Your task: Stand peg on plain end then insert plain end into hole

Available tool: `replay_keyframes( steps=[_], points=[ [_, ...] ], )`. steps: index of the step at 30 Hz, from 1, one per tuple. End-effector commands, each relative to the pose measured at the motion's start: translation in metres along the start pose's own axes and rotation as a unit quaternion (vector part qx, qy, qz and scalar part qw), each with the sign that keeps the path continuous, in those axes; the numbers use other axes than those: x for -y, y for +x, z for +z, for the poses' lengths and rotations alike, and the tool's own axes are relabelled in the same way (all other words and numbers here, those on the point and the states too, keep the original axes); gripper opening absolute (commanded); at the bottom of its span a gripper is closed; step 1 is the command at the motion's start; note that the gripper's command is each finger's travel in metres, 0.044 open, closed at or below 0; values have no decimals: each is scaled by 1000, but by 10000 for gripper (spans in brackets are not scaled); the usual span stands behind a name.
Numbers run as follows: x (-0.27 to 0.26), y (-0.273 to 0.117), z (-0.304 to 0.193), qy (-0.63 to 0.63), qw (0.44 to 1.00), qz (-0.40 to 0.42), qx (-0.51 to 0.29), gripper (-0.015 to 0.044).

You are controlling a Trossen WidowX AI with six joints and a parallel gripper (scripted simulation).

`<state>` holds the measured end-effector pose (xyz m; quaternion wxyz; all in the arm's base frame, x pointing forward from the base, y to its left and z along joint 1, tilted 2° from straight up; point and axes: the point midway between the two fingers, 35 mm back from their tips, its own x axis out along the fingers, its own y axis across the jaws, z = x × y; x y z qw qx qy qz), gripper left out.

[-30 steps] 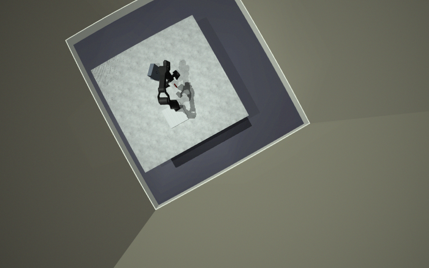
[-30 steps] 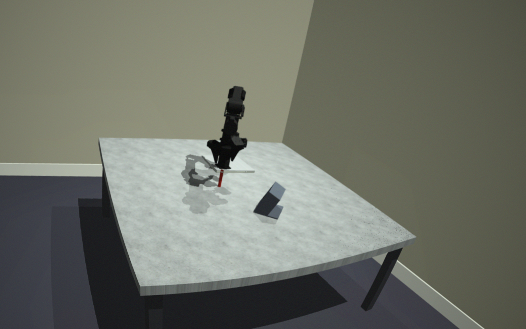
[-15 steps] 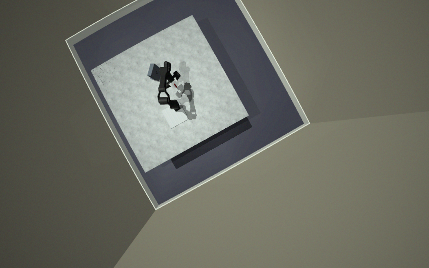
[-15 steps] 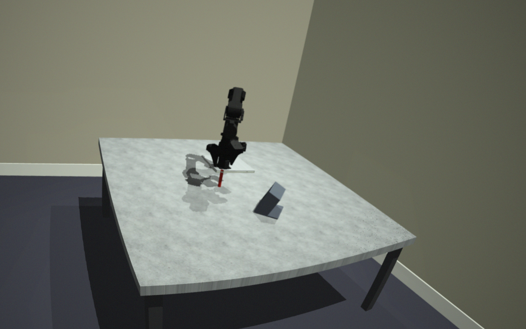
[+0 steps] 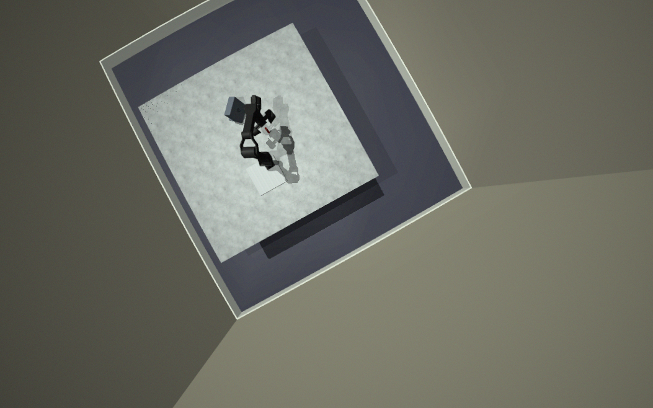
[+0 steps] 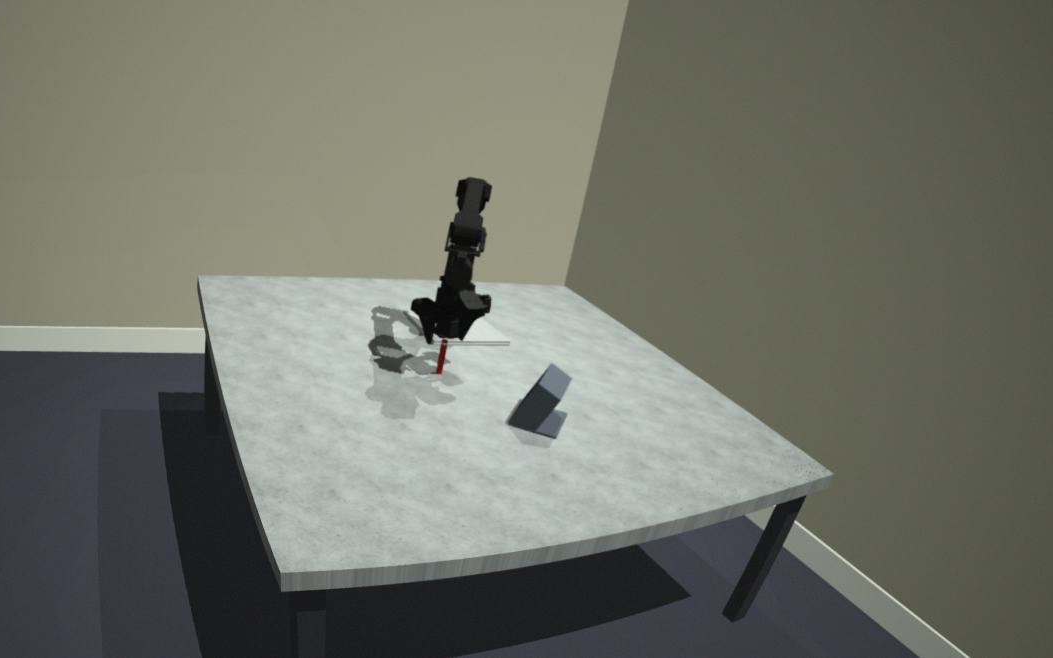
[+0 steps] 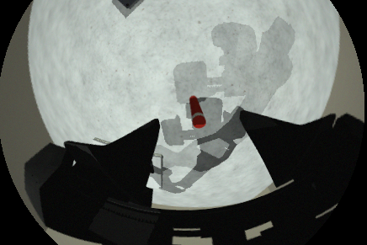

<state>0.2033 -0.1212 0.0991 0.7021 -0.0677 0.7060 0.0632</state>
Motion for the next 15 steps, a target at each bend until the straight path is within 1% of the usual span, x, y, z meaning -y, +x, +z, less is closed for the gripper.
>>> replay_keyframes(
  steps=[1, 15],
  points=[
    [0, 7, -1, -2, 1000, 0, -3, 440],
    [-1, 30, -2, -2, 1000, 0, -3, 440]
  ],
)
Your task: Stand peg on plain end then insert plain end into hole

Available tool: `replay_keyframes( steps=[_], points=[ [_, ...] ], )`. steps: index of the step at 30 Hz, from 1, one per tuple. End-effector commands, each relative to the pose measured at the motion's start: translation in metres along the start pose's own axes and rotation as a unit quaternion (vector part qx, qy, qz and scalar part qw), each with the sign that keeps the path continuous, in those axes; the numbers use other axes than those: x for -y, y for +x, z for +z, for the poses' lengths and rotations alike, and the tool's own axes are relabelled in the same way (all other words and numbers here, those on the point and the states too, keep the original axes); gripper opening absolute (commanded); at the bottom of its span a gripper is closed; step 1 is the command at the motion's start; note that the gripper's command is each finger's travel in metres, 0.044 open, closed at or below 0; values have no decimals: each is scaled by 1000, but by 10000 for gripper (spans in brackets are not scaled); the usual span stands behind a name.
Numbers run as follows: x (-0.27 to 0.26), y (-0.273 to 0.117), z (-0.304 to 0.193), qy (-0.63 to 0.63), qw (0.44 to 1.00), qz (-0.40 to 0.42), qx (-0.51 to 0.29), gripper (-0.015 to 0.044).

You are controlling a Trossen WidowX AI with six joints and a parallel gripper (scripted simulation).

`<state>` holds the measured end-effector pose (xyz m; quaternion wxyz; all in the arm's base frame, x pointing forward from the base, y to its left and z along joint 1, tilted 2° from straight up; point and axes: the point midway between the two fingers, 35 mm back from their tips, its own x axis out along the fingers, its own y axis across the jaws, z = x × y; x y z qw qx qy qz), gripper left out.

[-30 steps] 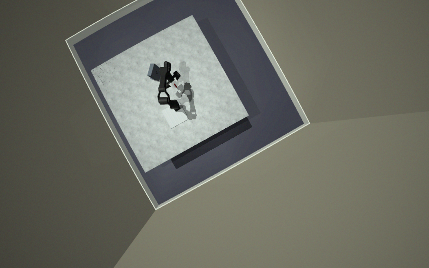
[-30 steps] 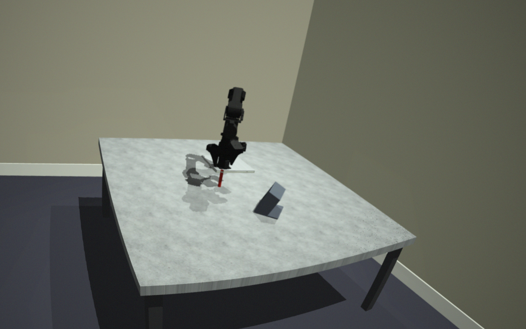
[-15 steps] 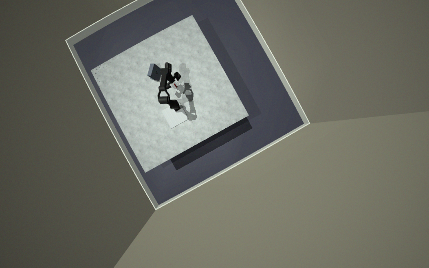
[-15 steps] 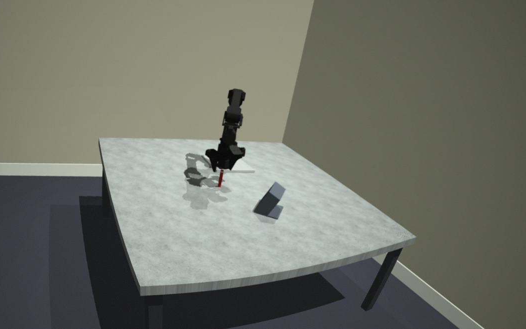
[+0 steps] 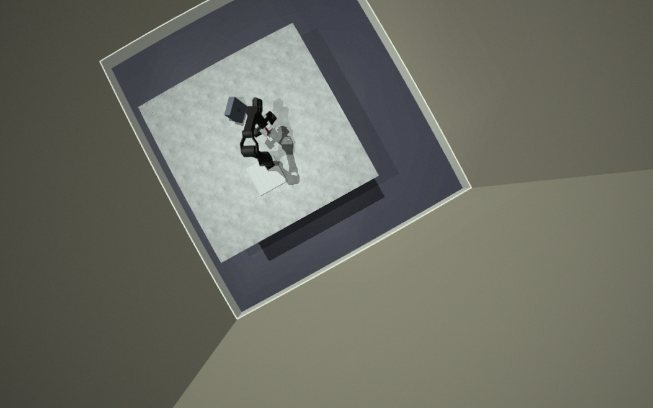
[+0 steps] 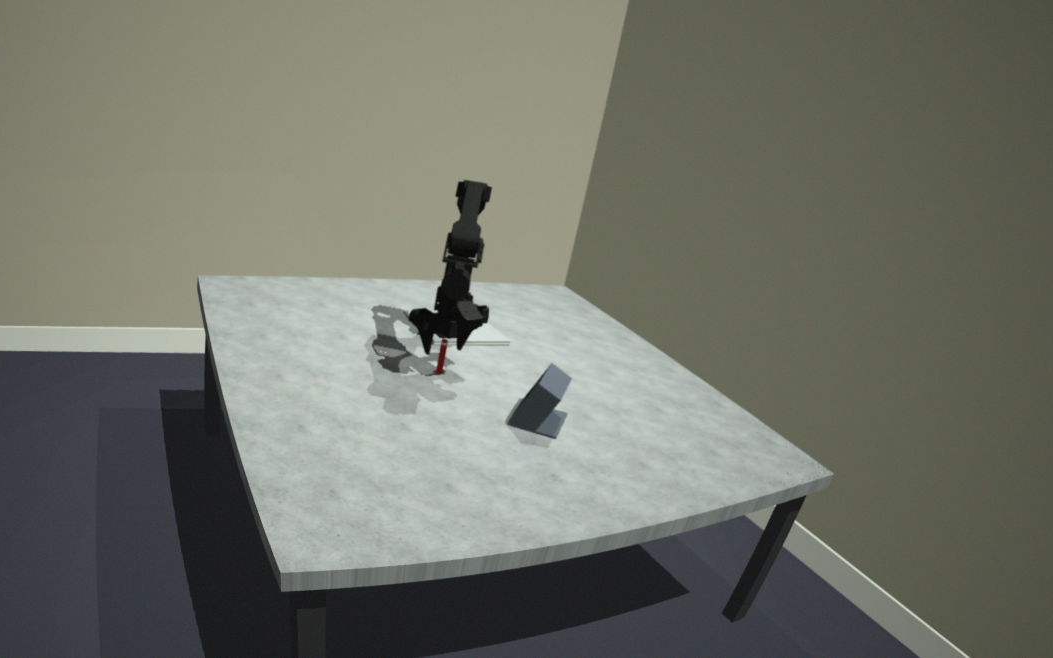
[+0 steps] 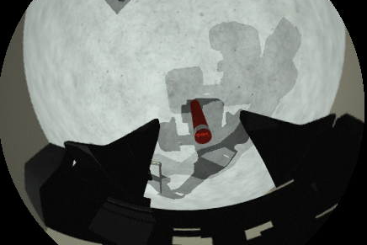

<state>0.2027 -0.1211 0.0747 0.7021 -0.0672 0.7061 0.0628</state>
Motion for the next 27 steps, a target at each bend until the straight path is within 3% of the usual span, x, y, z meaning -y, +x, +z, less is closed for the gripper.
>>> replay_keyframes(
  steps=[1, 8, 23, 27],
  points=[
    [-1, 7, -2, -2, 1000, 0, -3, 440],
    [-2, 16, -3, -2, 1000, 0, -3, 440],
    [-1, 12, -1, 0, 1000, 1, -1, 46],
    [-1, 12, -1, 0, 1000, 1, -1, 20]
  ],
)
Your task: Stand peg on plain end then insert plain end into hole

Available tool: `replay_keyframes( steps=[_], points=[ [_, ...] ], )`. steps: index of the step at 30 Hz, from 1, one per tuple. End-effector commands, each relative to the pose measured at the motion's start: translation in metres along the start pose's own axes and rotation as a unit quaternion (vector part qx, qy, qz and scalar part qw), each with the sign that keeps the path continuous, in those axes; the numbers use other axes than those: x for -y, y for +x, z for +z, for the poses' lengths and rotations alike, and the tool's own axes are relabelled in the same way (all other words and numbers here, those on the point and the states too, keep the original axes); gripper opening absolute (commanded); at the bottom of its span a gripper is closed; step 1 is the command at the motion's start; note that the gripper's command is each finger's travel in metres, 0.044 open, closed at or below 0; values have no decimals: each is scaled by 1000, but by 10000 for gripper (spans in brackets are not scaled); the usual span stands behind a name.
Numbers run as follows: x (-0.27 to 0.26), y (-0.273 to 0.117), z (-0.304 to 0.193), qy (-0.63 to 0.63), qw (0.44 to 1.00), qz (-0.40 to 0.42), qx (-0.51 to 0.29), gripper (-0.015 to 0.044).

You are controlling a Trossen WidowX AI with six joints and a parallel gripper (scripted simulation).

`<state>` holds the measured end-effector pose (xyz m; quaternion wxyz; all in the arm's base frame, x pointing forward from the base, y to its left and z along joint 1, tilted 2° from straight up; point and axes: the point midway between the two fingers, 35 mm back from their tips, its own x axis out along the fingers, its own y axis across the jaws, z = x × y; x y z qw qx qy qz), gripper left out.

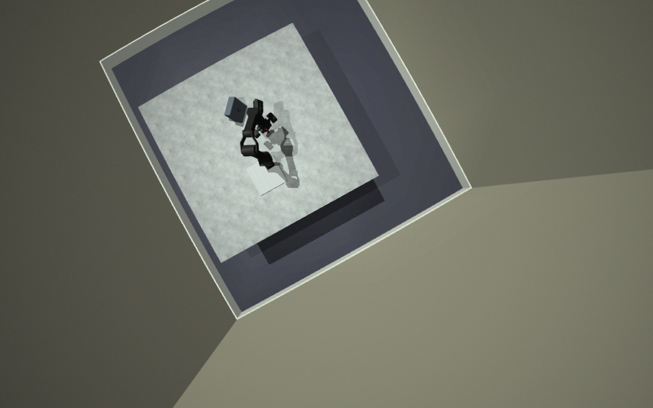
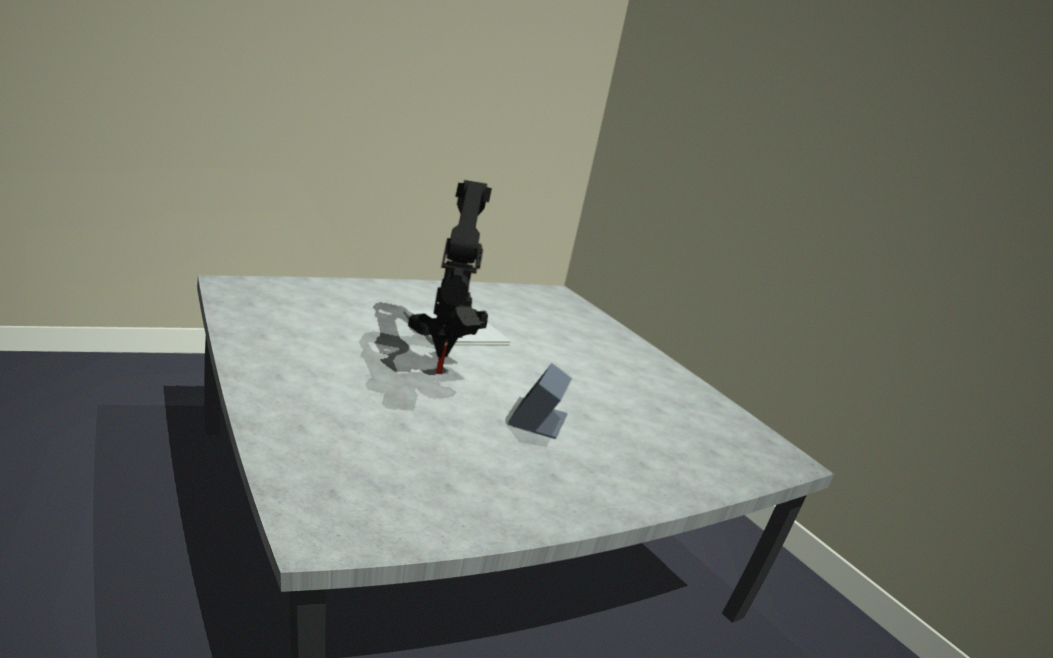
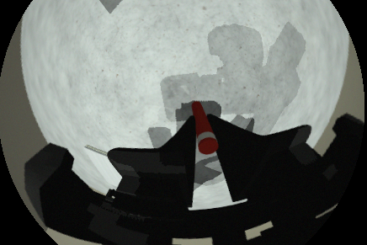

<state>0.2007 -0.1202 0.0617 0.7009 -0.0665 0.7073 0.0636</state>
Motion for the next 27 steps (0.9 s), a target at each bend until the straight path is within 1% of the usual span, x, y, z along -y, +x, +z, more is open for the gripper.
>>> replay_keyframes(
  steps=[1, 3, 8, 27],
  points=[
    [0, -1, 0, 0, 1000, -1, 1, 13],
    [0, -1, 0, 0, 1000, -1, 1, 0],
    [1, -9, 1, 0, 1000, -1, 1, 0],
    [-1, -75, 1, -2, 1000, -1, -1, 0]
  ],
)
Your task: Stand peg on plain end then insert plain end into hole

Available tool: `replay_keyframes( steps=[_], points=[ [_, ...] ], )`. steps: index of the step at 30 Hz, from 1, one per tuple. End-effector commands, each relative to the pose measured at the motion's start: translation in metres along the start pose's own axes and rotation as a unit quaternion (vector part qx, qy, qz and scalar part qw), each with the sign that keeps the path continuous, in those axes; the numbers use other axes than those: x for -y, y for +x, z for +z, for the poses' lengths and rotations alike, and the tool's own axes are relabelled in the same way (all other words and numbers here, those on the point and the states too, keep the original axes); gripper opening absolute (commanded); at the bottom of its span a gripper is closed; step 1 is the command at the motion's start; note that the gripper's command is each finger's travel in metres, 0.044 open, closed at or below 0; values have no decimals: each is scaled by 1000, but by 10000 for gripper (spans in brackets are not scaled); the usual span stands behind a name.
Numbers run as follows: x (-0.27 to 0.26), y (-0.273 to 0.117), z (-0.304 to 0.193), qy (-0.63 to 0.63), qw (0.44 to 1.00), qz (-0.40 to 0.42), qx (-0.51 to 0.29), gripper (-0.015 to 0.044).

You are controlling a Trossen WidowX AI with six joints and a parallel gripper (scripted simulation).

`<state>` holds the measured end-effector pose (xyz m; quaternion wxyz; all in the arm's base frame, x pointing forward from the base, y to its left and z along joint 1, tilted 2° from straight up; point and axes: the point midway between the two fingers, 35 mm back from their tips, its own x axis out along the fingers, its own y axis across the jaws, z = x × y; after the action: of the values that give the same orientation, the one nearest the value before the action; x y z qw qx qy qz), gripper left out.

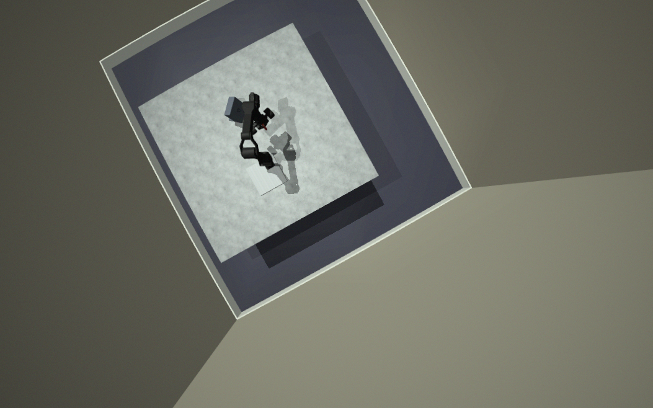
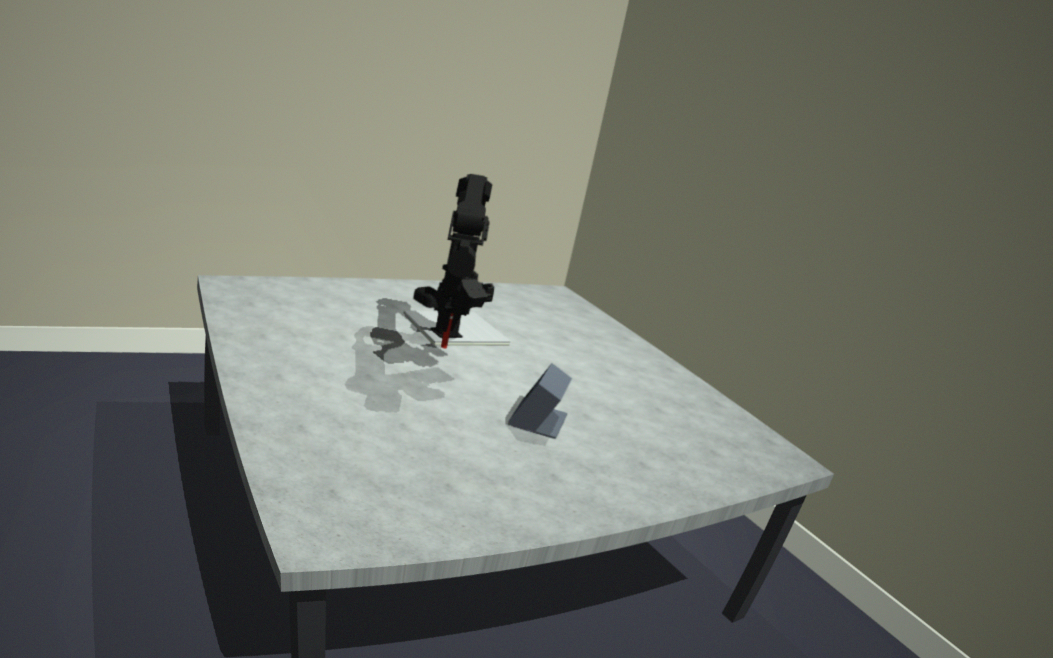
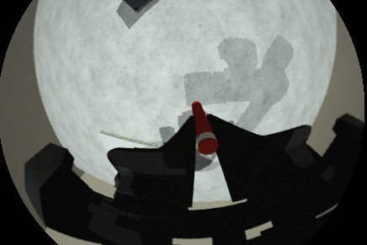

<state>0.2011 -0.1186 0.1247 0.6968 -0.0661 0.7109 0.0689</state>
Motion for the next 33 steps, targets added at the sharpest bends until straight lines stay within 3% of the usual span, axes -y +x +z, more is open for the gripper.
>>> replay_keyframes(
  steps=[1, 33],
  points=[
    [0, -15, 0, 1, 1000, -5, 4, 0],
    [-2, 4, 34, -6, 991, 91, 100, 0]
  ],
)
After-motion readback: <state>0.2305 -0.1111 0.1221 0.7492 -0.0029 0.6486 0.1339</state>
